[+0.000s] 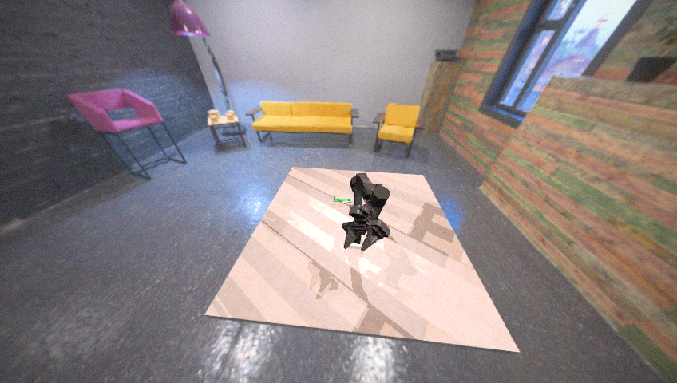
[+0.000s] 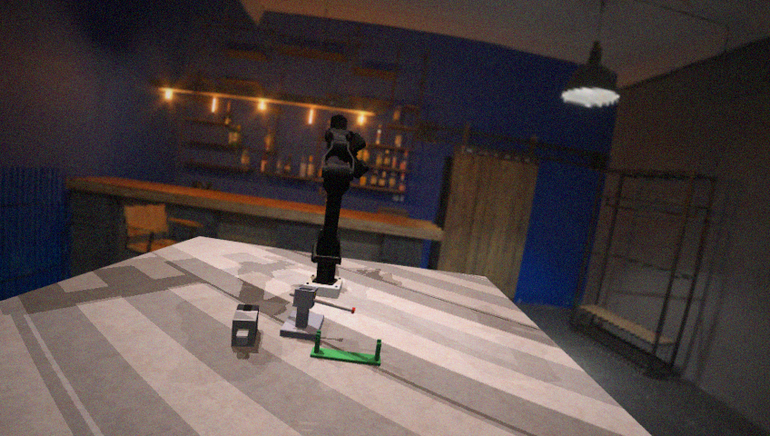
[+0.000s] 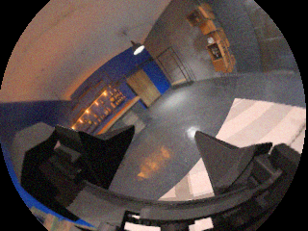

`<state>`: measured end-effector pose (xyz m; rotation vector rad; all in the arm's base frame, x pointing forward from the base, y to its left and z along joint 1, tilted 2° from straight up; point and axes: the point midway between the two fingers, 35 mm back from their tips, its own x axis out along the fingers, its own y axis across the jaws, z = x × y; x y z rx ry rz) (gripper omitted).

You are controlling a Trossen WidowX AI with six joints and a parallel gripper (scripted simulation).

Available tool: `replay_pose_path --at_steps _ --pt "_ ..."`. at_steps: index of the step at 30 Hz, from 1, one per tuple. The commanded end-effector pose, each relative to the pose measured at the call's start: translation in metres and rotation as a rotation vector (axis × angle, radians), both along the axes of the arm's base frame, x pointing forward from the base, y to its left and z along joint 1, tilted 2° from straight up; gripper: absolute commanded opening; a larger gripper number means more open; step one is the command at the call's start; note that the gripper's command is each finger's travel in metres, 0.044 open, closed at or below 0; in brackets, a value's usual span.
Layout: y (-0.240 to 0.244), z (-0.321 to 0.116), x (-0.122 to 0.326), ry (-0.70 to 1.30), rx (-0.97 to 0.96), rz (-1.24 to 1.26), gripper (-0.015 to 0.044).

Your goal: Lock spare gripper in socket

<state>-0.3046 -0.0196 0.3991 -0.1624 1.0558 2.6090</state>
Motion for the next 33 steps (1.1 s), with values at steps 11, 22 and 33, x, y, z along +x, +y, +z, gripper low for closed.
replay_pose_path --at_steps 11,22,33 --pt "-0.152 -0.032 0.037 -0.15 0.364 0.616 0.03" --pt "-0.281 -0.073 0.167 -0.118 0.872 1.333 0.03" --pt "-0.313 -0.115 0.35 0.188 1.429 1.998 0.03"
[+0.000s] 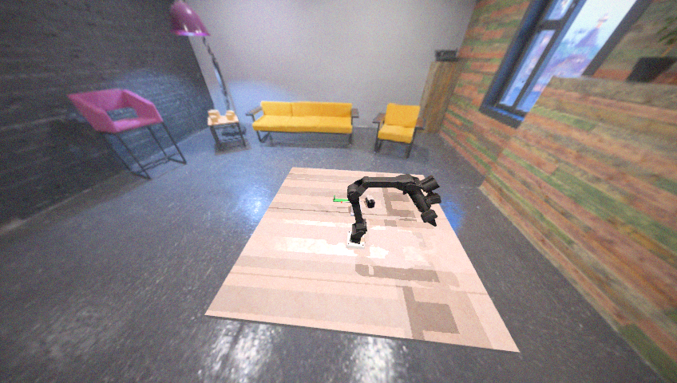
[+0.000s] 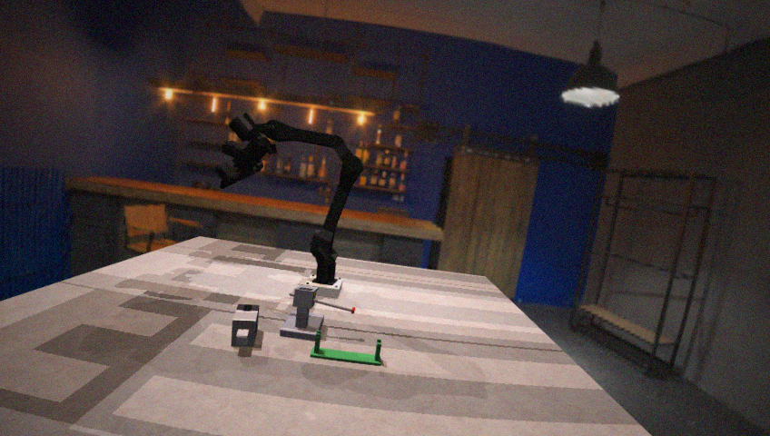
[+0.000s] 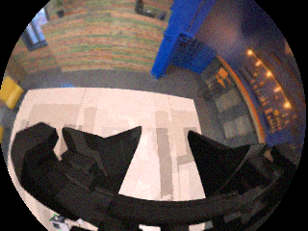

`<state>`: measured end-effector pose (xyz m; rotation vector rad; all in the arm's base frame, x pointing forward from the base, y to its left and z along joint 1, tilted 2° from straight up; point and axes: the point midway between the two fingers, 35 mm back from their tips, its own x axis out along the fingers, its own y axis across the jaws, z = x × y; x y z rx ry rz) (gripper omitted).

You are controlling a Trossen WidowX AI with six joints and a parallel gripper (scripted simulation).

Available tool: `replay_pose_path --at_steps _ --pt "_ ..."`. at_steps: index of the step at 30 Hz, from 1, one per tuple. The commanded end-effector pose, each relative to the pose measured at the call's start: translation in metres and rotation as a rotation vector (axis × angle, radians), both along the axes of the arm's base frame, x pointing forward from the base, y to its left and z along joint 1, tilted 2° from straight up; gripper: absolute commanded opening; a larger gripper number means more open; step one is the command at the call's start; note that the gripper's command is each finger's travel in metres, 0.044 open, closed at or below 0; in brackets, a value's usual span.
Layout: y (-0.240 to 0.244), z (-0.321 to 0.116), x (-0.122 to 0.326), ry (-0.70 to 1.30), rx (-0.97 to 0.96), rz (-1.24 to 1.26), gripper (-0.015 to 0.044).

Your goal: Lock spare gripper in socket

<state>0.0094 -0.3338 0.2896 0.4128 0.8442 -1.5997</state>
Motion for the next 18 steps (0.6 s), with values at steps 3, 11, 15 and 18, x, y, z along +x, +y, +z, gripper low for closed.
replay_pose_path --at_steps 3,11,15,18 --pt "0.012 -0.017 0.087 0.114 0.122 0.393 0.03" --pt "0.079 -0.045 0.205 0.326 0.263 1.015 0.03" --pt "0.129 -0.058 0.25 0.447 0.309 1.327 0.03" --pt "0.172 -0.067 0.276 0.544 0.333 1.56 0.03"
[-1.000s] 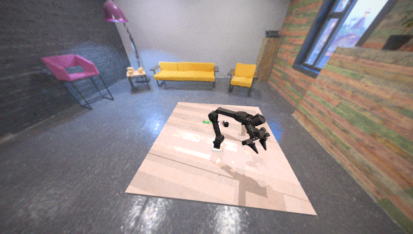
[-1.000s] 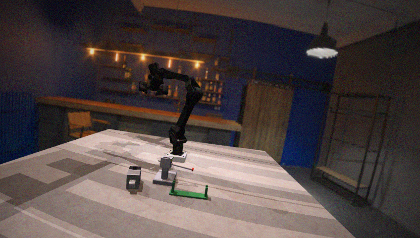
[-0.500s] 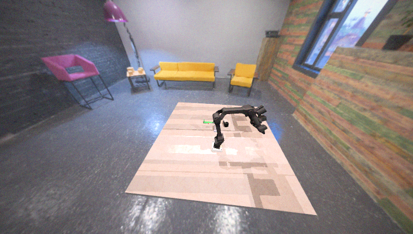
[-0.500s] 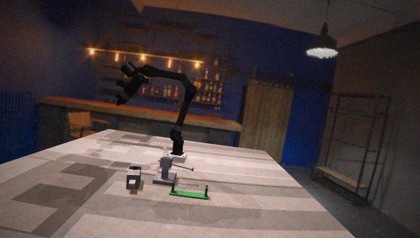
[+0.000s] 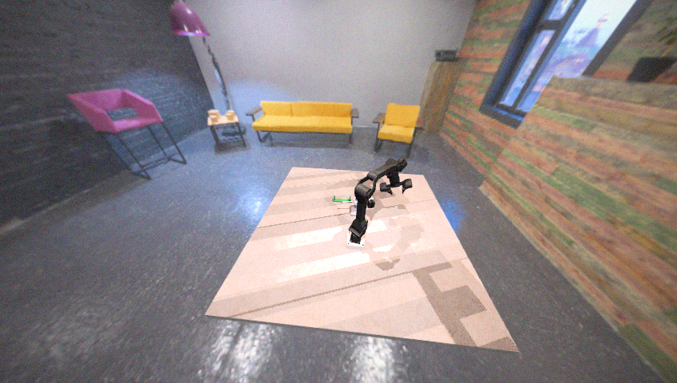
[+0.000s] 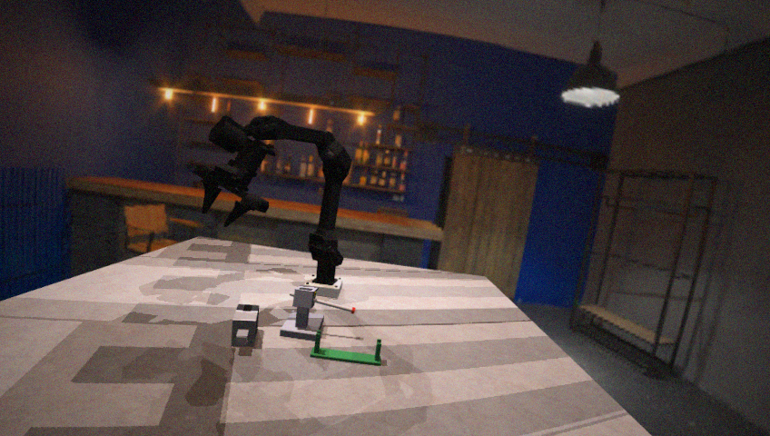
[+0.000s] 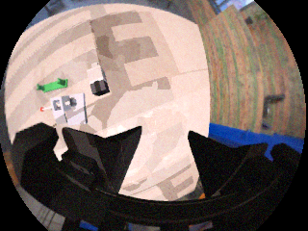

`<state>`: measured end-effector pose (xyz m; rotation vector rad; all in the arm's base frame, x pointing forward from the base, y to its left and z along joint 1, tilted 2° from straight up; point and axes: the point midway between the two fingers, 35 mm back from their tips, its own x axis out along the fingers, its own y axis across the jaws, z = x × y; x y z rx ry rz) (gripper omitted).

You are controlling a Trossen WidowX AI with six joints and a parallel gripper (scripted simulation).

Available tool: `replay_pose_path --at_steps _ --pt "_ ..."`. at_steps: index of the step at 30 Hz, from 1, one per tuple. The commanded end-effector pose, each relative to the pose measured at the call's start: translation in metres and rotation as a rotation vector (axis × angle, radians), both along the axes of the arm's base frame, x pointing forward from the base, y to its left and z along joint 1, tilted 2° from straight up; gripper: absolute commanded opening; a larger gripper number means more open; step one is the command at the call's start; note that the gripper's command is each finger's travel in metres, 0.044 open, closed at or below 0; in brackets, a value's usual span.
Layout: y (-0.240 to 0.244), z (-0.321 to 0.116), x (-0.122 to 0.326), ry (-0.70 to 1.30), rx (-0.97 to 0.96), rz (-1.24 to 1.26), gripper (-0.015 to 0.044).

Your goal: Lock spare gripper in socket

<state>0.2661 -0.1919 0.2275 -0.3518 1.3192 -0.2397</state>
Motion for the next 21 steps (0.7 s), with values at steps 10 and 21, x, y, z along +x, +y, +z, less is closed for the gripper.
replay_pose_path --at_steps 10,21 --pt "0.191 -0.032 0.05 0.294 0.057 0.982 0.03" --pt "0.32 -0.05 0.011 0.504 0.05 1.661 0.03"
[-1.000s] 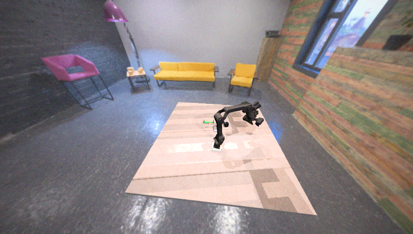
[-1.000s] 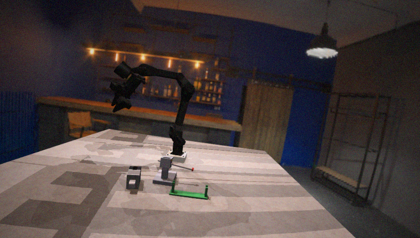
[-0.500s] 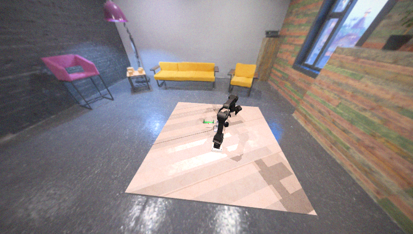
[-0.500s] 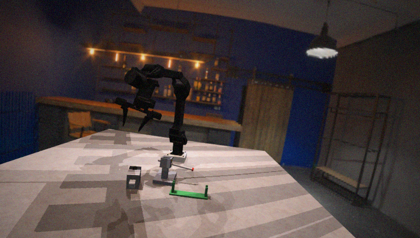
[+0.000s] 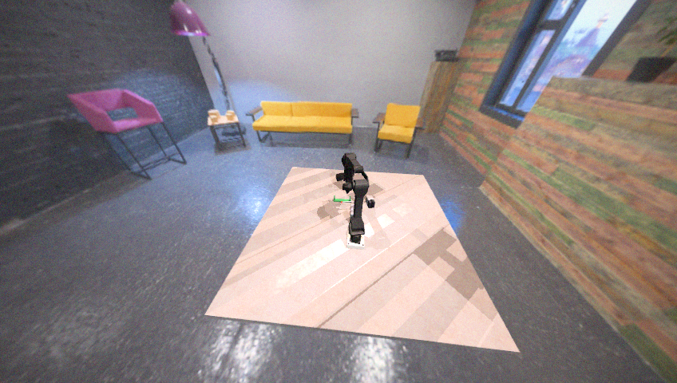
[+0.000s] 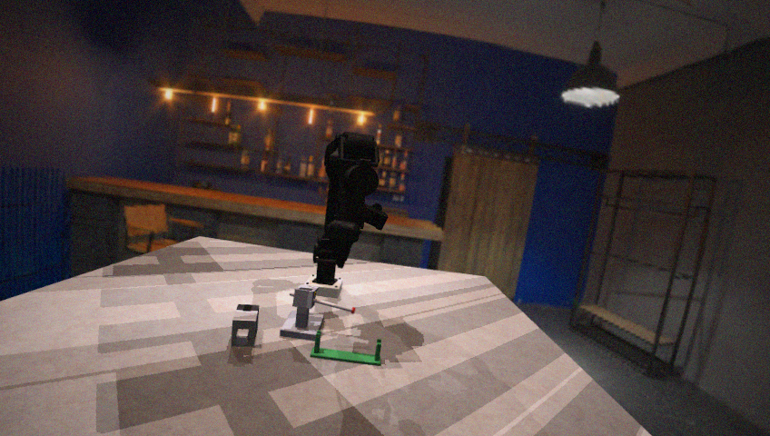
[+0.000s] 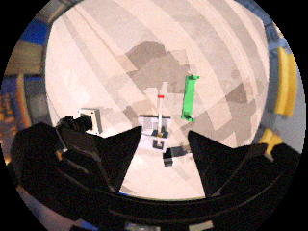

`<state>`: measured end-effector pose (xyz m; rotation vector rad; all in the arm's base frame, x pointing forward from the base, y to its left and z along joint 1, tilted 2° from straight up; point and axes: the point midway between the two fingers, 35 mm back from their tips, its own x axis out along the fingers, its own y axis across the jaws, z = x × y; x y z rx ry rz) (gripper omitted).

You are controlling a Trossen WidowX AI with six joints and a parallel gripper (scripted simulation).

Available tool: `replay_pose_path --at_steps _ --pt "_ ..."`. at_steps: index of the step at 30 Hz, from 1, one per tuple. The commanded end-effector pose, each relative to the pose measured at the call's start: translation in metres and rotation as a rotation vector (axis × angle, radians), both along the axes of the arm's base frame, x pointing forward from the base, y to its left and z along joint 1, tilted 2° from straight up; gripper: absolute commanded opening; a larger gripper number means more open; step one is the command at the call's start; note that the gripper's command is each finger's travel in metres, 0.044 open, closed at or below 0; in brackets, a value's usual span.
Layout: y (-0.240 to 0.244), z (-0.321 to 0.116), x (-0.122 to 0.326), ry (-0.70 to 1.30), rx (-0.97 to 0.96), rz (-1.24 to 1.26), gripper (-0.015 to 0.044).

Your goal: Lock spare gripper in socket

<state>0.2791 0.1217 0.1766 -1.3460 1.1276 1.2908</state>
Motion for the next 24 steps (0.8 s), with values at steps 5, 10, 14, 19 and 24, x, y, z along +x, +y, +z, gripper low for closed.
replay_pose_path --at_steps 5,10,14,19,24 --pt "0.008 -0.01 -0.002 0.011 -0.001 0.051 0.03" --pt "0.014 -0.054 -0.005 0.011 0.0 0.051 0.03" --pt "0.015 -0.07 -0.007 0.011 0.0 0.051 0.03" --pt "0.015 -0.075 -0.007 0.011 0.0 0.051 0.03" --pt "0.015 -0.083 -0.006 0.011 0.0 0.051 0.03"
